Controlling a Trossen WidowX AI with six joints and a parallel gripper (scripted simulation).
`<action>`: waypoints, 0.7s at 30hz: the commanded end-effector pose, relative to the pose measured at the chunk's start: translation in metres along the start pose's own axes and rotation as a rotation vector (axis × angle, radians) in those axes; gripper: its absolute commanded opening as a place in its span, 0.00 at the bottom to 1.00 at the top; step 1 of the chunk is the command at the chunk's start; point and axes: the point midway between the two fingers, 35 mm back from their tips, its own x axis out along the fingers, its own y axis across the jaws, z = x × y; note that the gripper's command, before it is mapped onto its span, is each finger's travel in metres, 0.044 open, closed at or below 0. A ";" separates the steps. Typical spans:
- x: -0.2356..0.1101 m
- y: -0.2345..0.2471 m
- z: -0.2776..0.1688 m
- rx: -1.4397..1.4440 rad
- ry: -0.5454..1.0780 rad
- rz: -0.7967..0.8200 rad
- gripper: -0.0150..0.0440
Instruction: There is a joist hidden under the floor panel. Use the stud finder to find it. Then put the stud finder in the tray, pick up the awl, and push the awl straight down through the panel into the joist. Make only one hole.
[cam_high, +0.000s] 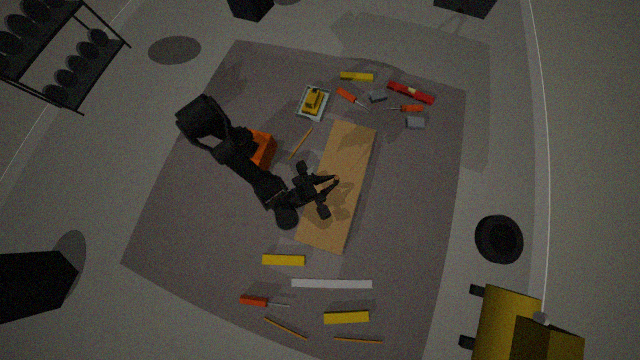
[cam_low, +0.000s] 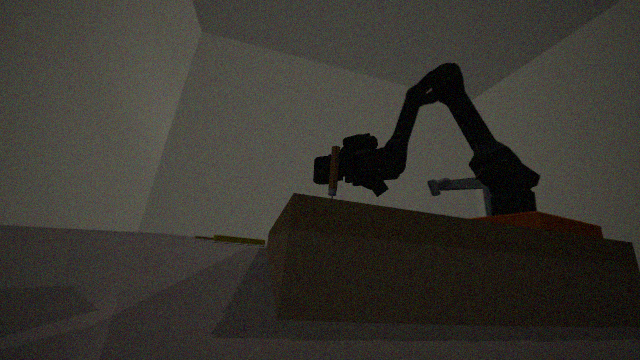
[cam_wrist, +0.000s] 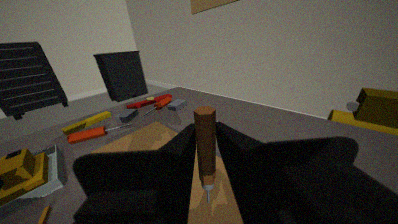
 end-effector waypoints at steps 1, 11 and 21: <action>0.000 0.001 -0.002 -0.006 -0.004 0.005 0.25; 0.001 0.001 -0.008 -0.006 -0.004 0.005 0.25; 0.002 0.001 -0.018 -0.006 -0.004 0.005 0.25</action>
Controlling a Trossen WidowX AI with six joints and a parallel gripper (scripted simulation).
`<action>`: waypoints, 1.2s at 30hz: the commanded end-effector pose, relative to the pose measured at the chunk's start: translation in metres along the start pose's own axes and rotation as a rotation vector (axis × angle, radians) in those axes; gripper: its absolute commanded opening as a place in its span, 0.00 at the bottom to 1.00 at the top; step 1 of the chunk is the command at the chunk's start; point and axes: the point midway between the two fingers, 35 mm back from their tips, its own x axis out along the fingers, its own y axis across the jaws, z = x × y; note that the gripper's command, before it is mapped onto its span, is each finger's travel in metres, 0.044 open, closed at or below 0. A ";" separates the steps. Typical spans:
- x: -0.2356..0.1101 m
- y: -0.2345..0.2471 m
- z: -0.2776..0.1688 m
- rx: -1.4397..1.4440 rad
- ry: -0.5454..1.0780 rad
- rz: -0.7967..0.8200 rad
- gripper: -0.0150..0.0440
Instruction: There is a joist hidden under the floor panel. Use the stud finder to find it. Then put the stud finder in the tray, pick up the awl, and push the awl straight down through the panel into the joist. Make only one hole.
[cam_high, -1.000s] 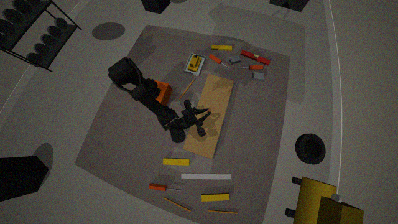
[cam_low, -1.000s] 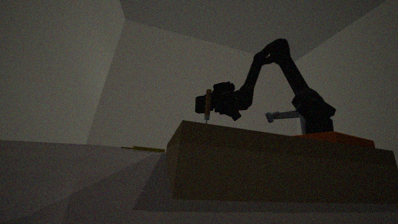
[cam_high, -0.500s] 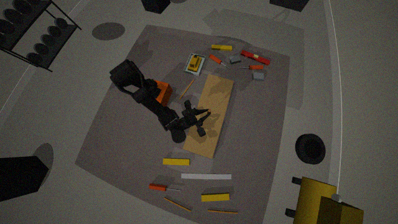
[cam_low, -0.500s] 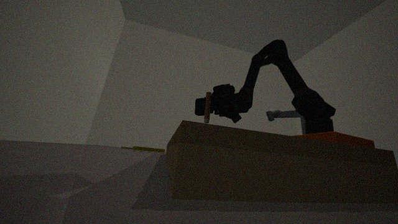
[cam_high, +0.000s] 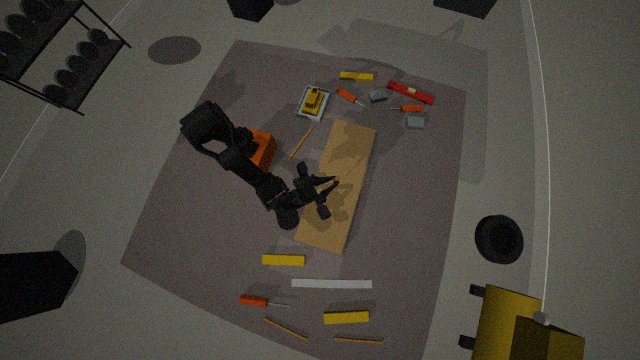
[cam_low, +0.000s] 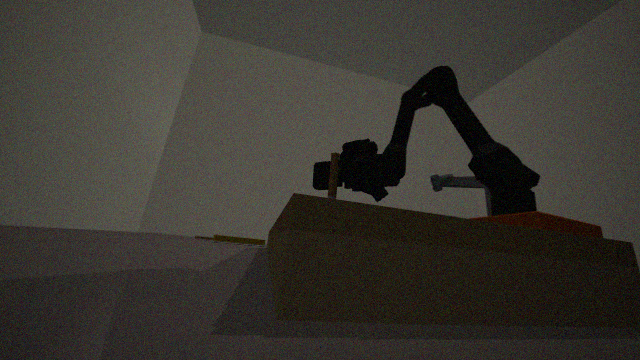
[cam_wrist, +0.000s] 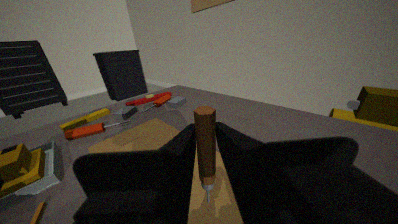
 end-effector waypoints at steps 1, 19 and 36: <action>0.001 0.001 -0.006 -0.005 -0.003 0.005 0.25; 0.003 0.002 -0.033 -0.004 -0.003 0.005 0.25; 0.003 0.001 -0.031 -0.007 -0.004 0.004 0.25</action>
